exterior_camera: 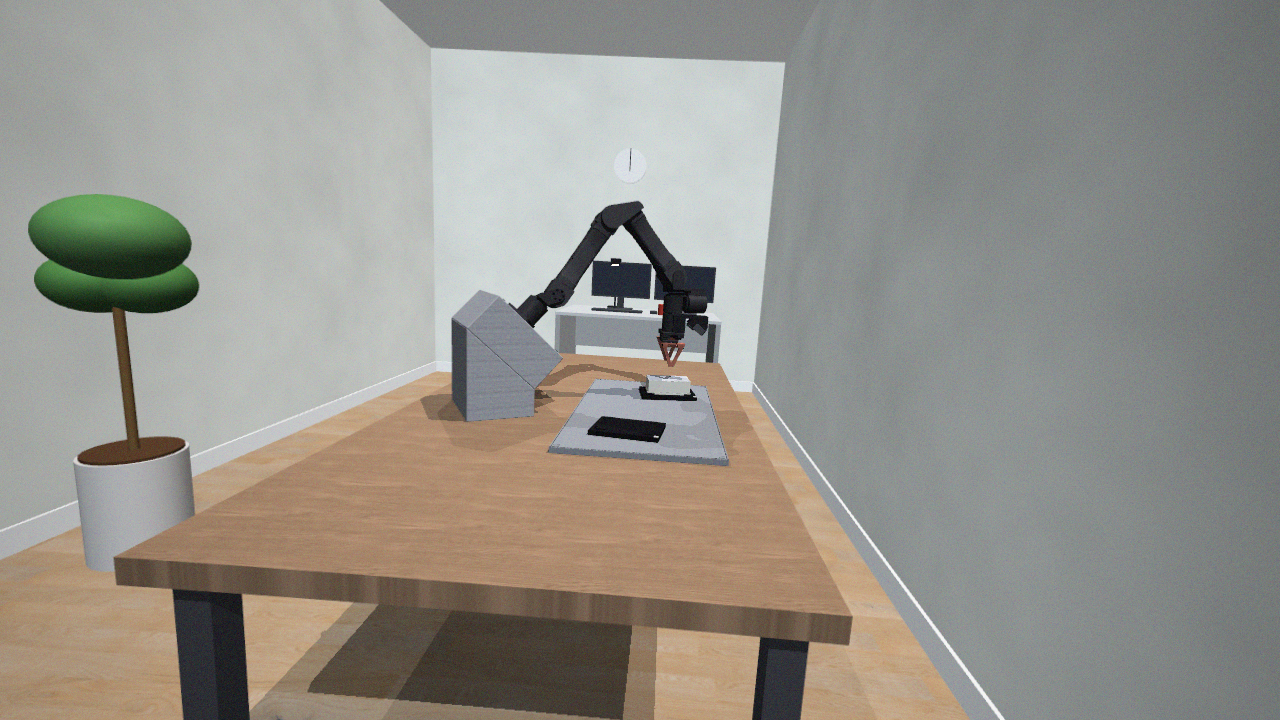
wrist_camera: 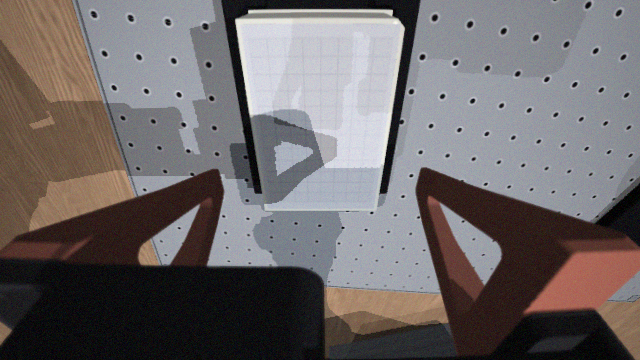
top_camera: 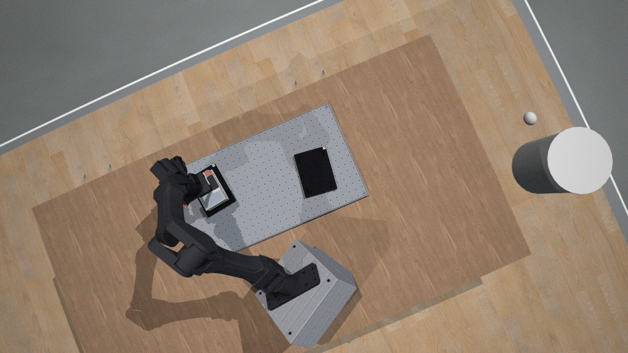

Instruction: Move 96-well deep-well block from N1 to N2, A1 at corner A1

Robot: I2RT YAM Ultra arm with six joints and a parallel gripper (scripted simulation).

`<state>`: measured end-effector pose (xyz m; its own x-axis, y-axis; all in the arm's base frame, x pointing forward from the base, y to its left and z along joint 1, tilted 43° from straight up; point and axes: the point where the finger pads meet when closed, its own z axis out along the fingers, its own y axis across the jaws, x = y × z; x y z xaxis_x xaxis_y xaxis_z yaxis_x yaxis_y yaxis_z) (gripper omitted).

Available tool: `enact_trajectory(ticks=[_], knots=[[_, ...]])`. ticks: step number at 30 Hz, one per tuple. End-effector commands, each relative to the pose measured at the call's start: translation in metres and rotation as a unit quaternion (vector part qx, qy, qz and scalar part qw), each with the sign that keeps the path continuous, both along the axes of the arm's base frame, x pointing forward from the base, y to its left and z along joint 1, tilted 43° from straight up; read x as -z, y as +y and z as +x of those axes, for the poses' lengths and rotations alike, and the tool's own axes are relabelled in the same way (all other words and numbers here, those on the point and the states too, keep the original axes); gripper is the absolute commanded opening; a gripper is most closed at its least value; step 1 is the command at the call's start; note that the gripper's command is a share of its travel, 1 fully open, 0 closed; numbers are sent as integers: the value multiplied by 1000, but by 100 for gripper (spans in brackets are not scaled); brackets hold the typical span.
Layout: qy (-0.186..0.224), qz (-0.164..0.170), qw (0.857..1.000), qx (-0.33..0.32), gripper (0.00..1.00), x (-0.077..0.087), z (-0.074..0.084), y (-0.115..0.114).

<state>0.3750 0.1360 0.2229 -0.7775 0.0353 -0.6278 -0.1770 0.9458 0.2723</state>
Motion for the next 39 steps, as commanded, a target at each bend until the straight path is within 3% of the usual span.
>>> enact_trajectory(ticks=[1,39], knots=[[-8,1,1000,3,100,-3,3,0],[-7,1,1000,3,100,37,37,18]])
